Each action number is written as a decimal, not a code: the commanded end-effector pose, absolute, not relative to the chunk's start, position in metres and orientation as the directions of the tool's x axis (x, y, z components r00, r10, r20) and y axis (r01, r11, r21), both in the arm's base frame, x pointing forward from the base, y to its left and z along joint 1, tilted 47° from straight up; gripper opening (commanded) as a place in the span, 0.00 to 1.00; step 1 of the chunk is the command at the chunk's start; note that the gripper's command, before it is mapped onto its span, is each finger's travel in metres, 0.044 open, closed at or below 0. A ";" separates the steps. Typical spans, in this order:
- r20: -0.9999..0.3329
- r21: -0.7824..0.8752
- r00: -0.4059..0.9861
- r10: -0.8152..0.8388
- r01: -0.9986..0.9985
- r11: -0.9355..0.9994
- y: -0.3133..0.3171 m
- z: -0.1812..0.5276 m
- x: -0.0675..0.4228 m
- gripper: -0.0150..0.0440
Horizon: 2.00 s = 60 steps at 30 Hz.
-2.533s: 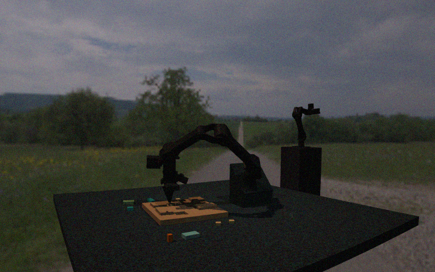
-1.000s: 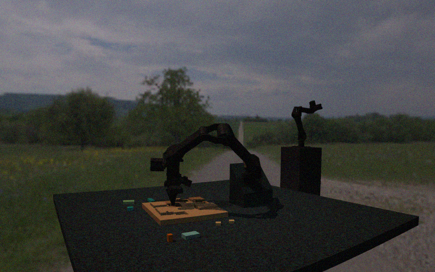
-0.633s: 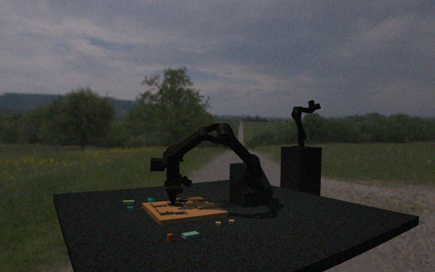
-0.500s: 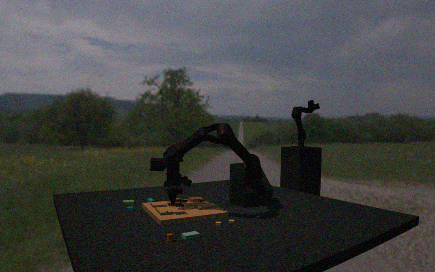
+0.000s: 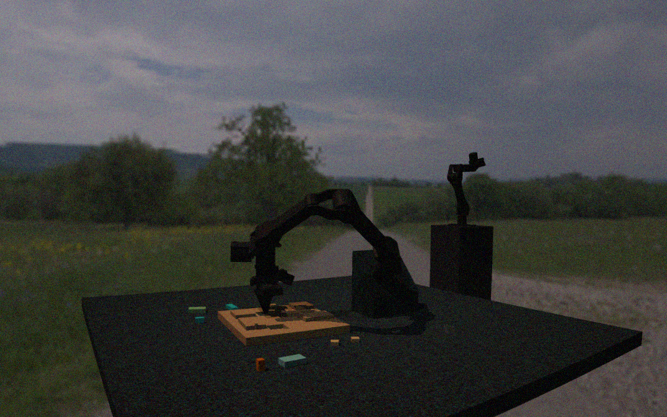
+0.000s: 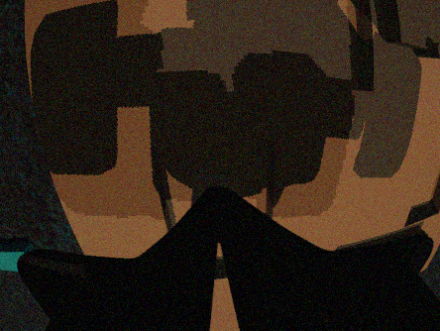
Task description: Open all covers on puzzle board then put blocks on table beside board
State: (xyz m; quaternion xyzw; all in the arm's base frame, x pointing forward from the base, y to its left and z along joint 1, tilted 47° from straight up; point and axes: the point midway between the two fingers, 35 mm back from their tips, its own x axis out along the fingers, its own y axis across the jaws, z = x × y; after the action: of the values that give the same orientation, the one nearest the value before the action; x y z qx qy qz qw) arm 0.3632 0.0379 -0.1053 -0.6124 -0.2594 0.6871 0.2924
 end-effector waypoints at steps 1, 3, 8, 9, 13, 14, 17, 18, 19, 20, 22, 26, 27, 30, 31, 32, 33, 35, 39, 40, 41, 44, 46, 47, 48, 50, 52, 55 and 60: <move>-0.692 -0.722 -0.077 0.718 0.075 -0.688 0.036 -0.104 0.364 0.25; -0.692 -0.709 -0.077 0.718 0.259 -0.656 0.035 -0.103 0.364 0.25; -0.692 -0.563 -0.078 0.718 0.681 -0.469 0.032 -0.101 0.365 0.25; -0.689 -0.674 -0.080 0.721 0.437 -0.596 0.035 -0.103 0.364 0.30; -0.689 -0.648 -0.079 0.720 0.512 -0.564 0.032 -0.099 0.365 0.48; -0.690 -0.639 -0.079 0.720 0.534 -0.553 0.030 -0.098 0.365 0.50; -0.690 -0.610 -0.079 0.719 0.599 -0.519 0.027 -0.095 0.366 0.50; -0.690 -0.599 -0.079 0.719 0.619 -0.507 0.026 -0.094 0.366 0.50; -0.690 -0.588 -0.079 0.719 0.639 -0.495 0.024 -0.093 0.366 0.50; -0.691 -0.577 -0.079 0.719 0.659 -0.482 0.023 -0.092 0.366 0.50; -0.691 -0.553 -0.079 0.718 0.697 -0.456 0.021 -0.090 0.367 0.50; -0.692 -0.501 -0.078 0.718 0.767 -0.399 0.016 -0.085 0.367 0.50; -0.692 -0.488 -0.078 0.718 0.784 -0.385 0.015 -0.084 0.368 0.50; -0.692 -0.444 -0.078 0.717 0.830 -0.338 0.011 -0.081 0.368 0.50; -0.692 -0.429 -0.078 0.717 0.844 -0.322 0.010 -0.080 0.368 0.50; -0.692 -0.414 -0.078 0.717 0.857 -0.306 0.009 -0.079 0.368 0.50; -0.693 -0.399 -0.078 0.717 0.870 -0.290 0.008 -0.078 0.368 0.50; -0.693 -0.367 -0.078 0.717 0.894 -0.256 0.005 -0.076 0.369 0.50; -0.693 -0.300 -0.078 0.717 0.935 -0.188 0.001 -0.071 0.369 0.50; -0.693 -0.283 -0.078 0.717 0.944 -0.170 -0.001 -0.070 0.369 0.50; -0.693 -0.265 -0.078 0.717 0.952 -0.152 -0.002 -0.069 0.369 0.50; -0.693 -0.212 -0.079 0.717 0.972 -0.099 -0.005 -0.066 0.369 0.50; -0.693 -0.189 -0.079 0.717 0.979 -0.075 -0.007 -0.064 0.370 0.50; -0.693 -0.186 -0.079 0.717 0.980 -0.072 -0.007 -0.064 0.370 0.50; -0.693 -0.186 -0.079 0.717 0.980 -0.072 -0.007 -0.064 0.370 0.50; -0.693 -0.186 -0.079 0.717 0.980 -0.072 -0.006 -0.065 0.370 0.50; -0.693 -0.186 -0.079 0.717 0.980 -0.072 -0.003 -0.068 0.369 0.50; -0.693 -0.186 -0.078 0.717 0.980 -0.072 0.003 -0.074 0.369 0.50; -0.692 -0.186 -0.079 0.718 0.980 -0.072 0.015 -0.085 0.368 0.50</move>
State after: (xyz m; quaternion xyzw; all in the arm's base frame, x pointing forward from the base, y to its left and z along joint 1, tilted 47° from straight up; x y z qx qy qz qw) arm 0.3687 0.0104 -0.0797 -0.6487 -0.6535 0.3360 -0.1979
